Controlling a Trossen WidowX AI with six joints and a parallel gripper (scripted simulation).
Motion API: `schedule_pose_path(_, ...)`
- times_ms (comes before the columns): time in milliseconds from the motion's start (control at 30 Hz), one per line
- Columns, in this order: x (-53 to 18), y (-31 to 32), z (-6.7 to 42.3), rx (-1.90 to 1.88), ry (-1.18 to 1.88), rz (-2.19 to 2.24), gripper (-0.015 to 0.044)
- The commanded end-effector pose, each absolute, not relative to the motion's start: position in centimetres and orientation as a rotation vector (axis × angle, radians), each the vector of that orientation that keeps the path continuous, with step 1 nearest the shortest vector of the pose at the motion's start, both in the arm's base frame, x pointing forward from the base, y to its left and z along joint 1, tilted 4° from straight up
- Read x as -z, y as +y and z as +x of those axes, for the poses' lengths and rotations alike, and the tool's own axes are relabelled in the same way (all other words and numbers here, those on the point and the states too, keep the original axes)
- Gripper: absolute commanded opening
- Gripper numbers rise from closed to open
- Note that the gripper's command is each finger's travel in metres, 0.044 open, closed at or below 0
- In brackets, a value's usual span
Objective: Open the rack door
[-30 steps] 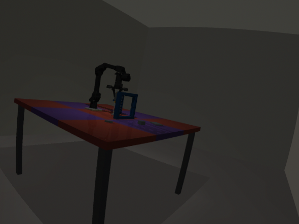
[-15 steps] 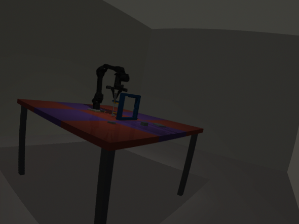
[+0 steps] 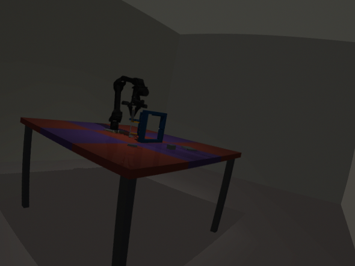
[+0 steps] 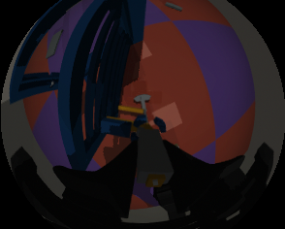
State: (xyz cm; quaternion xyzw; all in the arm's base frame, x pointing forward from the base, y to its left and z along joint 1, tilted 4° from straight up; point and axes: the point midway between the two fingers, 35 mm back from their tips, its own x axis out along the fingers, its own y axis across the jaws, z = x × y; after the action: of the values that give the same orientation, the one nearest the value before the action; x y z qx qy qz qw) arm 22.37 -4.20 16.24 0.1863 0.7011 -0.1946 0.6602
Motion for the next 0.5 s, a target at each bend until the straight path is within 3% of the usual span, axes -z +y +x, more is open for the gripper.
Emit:
schedule_pose_path(0, -16.2, -5.0, 22.2, 0.393, 1.591, 0.37, 0.0009)
schedule_pose_path(467, -16.2, -7.7, 21.5, 0.257, 1.611, 0.238, 0.0009)
